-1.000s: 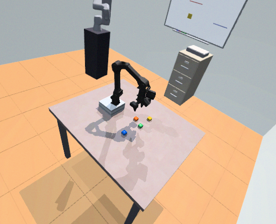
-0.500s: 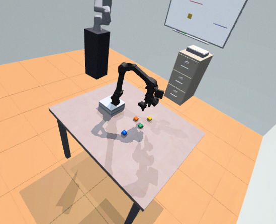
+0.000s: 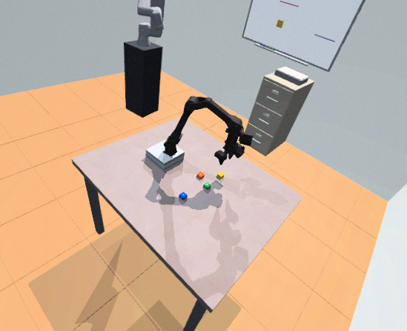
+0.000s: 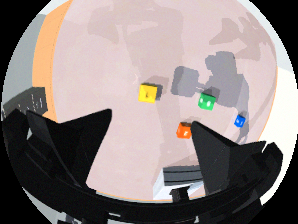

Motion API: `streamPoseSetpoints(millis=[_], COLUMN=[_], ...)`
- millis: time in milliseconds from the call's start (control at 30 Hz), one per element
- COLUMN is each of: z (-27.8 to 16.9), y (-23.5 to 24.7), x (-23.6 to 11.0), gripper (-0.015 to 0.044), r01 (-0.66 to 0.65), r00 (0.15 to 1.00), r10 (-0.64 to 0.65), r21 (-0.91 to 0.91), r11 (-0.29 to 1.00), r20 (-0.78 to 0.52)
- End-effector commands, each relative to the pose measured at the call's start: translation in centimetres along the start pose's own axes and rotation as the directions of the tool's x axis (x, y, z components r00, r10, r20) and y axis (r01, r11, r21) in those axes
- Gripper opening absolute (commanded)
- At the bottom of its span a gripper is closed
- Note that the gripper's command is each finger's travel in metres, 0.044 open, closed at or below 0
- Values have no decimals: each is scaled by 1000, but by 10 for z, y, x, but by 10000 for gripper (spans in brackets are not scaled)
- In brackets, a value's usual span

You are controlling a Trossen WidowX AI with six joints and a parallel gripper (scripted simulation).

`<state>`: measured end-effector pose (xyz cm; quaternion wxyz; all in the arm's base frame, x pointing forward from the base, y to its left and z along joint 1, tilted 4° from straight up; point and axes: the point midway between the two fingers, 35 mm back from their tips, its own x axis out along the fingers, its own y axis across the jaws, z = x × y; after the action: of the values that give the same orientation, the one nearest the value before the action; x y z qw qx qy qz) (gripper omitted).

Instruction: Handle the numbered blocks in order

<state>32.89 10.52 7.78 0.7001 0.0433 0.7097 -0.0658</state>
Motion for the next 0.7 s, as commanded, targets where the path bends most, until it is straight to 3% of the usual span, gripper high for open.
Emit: streamPoseSetpoints(millis=[0, 300, 567, 667], z=[0, 1, 10, 9], y=[0, -2, -116, -126], x=[3, 3, 2, 2], gripper=[400, 400, 400, 400], r01=[6, 6, 14, 15], r00=[1000, 1000, 1000, 1000], r10=[-6, -6, -14, -15], r21=[4, 4, 4, 4], r11=[1000, 1000, 1000, 1000], r20=[-8, -8, -7, -7])
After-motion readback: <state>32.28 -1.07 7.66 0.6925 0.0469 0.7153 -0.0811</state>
